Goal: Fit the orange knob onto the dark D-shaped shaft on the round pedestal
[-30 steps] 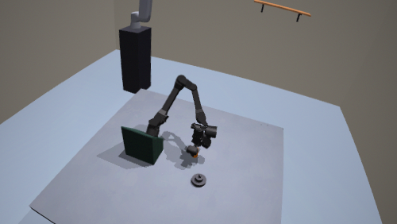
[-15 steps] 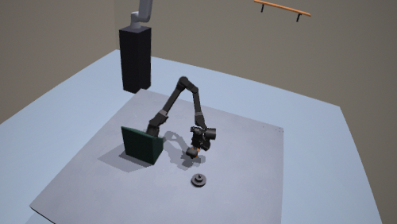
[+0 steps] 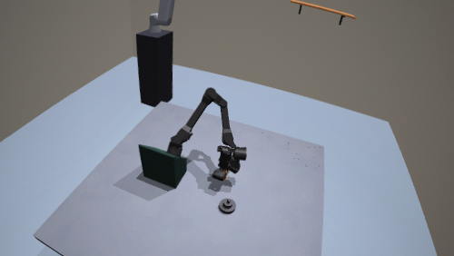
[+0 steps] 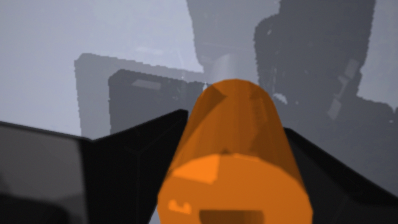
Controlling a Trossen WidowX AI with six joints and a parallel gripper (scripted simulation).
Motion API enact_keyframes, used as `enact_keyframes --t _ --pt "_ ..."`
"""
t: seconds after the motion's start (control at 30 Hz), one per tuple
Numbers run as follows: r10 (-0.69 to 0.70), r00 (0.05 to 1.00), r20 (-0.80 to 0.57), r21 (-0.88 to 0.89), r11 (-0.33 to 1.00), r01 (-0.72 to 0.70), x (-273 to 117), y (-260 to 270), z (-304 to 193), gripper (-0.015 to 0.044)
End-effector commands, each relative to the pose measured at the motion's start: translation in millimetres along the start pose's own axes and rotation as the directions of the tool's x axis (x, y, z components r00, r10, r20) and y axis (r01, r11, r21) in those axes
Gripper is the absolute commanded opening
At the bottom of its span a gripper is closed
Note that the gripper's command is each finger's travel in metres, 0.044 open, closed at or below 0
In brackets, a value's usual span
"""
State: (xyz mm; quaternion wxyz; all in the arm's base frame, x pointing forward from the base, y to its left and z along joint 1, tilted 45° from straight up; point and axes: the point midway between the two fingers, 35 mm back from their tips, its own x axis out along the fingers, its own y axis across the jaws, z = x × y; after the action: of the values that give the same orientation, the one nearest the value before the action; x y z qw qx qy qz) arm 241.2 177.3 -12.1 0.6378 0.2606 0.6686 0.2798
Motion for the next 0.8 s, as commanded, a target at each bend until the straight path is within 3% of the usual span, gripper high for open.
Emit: enact_keyframes --t 0.0,0.1,0.27,0.77 --pt "-0.003 1.0 0.002 0.003 1.0 0.003 0 0 0 0.0157" --pt "-0.003 1.0 0.002 0.003 1.0 0.003 0 0 0 0.0138" --pt "-0.01 1.0 0.003 0.002 1.0 0.01 -12 -2 4 0.0006" --pt "-0.032 0.999 0.009 0.001 0.999 0.032 -98 -6 9 0.0"
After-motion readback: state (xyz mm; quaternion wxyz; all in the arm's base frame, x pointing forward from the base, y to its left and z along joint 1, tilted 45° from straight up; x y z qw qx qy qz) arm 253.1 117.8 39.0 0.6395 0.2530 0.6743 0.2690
